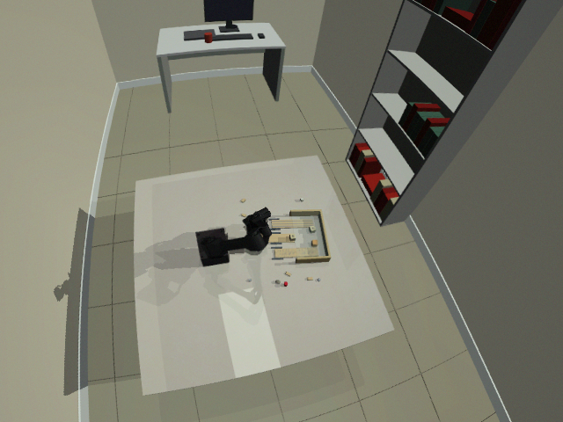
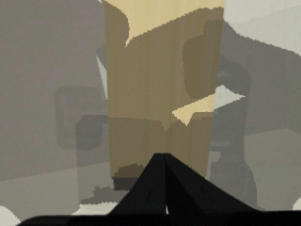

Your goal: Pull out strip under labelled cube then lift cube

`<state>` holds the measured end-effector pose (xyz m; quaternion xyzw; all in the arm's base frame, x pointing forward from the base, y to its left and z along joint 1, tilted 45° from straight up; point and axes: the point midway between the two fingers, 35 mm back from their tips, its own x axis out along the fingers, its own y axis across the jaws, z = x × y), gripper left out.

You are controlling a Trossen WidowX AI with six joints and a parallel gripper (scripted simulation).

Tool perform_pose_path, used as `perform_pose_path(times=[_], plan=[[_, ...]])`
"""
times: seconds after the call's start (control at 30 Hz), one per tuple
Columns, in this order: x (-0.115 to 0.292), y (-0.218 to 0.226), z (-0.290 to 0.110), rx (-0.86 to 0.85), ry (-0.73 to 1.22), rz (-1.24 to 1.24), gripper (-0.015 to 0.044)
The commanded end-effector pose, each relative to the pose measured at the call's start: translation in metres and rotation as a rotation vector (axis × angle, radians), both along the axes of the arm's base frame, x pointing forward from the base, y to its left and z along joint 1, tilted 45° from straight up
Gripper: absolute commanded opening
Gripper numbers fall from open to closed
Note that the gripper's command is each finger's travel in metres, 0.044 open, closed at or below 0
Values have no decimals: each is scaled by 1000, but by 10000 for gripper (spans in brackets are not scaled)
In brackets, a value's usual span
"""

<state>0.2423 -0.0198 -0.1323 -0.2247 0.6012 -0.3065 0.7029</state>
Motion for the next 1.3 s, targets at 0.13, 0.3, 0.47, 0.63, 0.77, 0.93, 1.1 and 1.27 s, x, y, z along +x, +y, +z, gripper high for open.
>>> perform_pose_path(times=[0.13,0.3,0.47,0.63,0.77,0.93,1.1,1.27], plan=[[-21,-5,-5,-2,42,-15,0],[-25,-5,-5,-2,42,-15,0],[-29,-5,-6,-1,42,-15,0],[-33,-4,-6,-1,42,-15,0],[-36,-4,-7,-1,42,-15,0],[-40,-4,-7,-1,42,-15,0],[-44,-4,-8,-1,43,-15,0],[-47,-4,-8,-1,43,-15,0]])
